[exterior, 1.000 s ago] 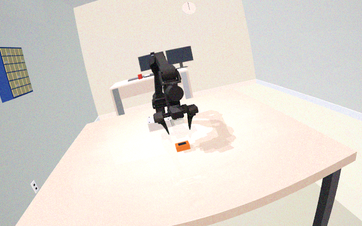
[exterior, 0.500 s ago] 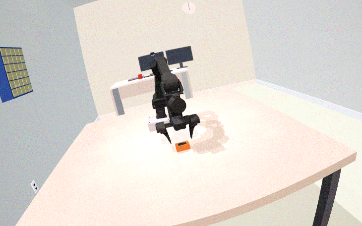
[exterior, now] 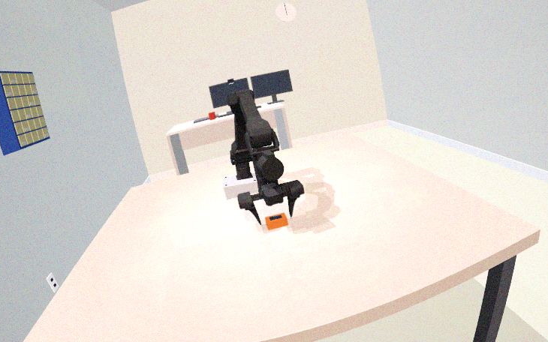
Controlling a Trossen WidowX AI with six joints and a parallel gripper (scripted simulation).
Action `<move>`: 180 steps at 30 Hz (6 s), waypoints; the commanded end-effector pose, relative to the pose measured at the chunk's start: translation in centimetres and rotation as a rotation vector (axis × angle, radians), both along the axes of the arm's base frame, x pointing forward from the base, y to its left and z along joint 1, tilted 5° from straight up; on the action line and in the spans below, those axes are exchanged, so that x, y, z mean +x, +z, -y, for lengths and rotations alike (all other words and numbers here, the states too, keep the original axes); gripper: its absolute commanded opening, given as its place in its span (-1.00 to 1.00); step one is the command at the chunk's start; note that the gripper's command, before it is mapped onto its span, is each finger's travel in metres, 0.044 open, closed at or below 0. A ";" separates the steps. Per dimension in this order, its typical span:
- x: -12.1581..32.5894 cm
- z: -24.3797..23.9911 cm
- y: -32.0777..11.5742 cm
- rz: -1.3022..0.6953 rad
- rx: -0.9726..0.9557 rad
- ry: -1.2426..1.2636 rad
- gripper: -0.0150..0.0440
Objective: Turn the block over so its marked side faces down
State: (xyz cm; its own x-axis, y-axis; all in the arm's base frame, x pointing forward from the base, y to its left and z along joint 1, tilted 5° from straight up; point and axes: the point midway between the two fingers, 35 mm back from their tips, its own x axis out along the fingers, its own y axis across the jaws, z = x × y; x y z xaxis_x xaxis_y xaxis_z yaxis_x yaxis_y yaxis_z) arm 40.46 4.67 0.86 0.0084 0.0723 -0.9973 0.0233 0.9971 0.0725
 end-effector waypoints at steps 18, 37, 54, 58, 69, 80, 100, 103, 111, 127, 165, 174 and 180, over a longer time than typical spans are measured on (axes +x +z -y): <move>-0.1 -0.1 -0.7 -0.005 0.006 -0.004 0.31; -0.1 0.1 2.3 -0.005 0.005 -0.004 -0.49; 0.3 0.0 1.4 0.201 -0.007 -0.014 -0.49; 0.3 0.0 1.3 0.258 -0.010 -0.019 -0.49; 0.1 0.0 1.2 0.416 -0.012 -0.031 -0.49; -0.7 0.0 1.5 0.572 -0.010 -0.047 -0.49; 0.9 -0.3 -1.3 0.816 -0.023 -0.054 -0.49; 0.9 -0.3 -1.6 0.862 -0.024 -0.057 -0.49; 0.6 -0.4 -2.0 0.982 -0.027 -0.068 -0.49; -1.0 -0.2 -1.4 1.169 -0.025 -0.093 -0.49; -1.1 -0.2 -1.2 1.195 -0.026 -0.095 1.00; -1.1 -0.2 -1.2 1.195 -0.026 -0.095 1.00; -1.1 -0.2 -1.2 1.195 -0.026 -0.095 1.00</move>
State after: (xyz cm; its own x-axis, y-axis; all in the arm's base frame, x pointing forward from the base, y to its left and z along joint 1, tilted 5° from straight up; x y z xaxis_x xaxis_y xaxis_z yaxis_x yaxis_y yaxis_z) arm 39.40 4.91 -0.30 0.9339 0.0069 -0.3575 0.0247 0.9962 0.0838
